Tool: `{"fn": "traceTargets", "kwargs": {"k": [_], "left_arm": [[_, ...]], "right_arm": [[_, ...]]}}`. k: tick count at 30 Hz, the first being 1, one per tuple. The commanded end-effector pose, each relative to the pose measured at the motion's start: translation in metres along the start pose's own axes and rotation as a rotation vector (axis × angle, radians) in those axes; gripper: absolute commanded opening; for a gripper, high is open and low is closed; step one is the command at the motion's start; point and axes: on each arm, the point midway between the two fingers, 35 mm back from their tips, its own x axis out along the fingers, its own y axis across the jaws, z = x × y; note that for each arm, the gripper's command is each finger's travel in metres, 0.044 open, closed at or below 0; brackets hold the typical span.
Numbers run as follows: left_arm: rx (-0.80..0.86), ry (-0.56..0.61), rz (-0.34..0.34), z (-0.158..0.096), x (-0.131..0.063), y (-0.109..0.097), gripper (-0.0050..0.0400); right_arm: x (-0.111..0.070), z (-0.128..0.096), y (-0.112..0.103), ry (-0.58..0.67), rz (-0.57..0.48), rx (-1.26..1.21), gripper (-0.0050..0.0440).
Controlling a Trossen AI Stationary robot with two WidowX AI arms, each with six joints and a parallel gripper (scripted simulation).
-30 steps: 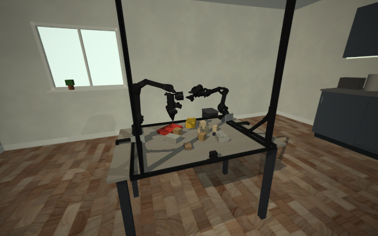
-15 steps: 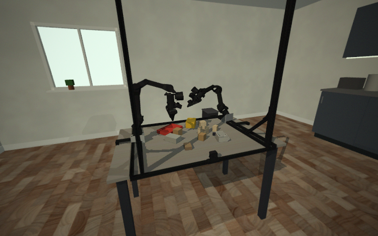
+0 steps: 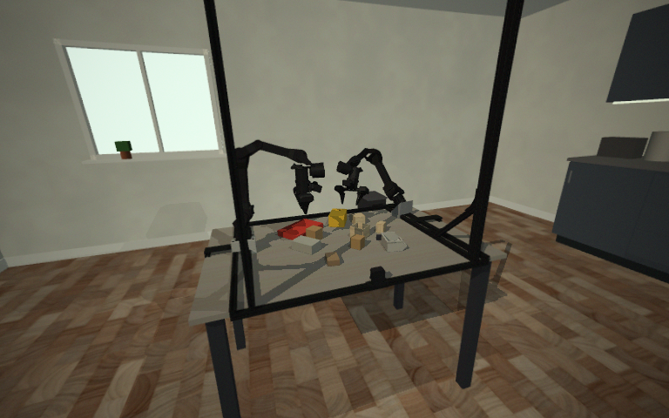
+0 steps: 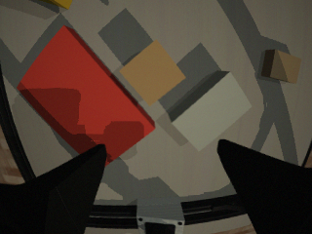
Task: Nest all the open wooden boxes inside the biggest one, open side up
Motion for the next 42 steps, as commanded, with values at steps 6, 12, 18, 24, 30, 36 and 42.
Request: {"fn": "traceTargets", "kwargs": {"k": [6,12,18,24,30,36,42], "left_arm": [[0.004,0.001,0.004,0.0,0.0,0.001,0.04],[0.004,0.001,0.004,0.0,0.0,0.001,0.04],[0.004,0.001,0.004,0.0,0.0,0.001,0.04],[0.004,0.001,0.004,0.0,0.0,0.001,0.04],[0.004,0.001,0.004,0.0,0.0,0.001,0.04],[0.004,0.001,0.004,0.0,0.0,0.001,0.04],[0.004,0.001,0.004,0.0,0.0,0.001,0.04]], "right_arm": [[0.015,-0.024,0.031,0.36,0.094,-0.507,0.04],[0.016,-0.029,0.037,0.466,0.126,-0.679,0.04],[0.016,-0.03,0.037,0.483,0.131,-0.707,0.04],[0.027,-0.035,0.039,0.483,0.131,-0.707,0.04],[0.037,-0.04,0.04,0.483,0.13,-0.706,0.04],[0.042,-0.042,0.039,0.487,0.132,-0.708,0.04],[0.051,-0.046,0.039,0.493,0.136,-0.711,0.04]]}}
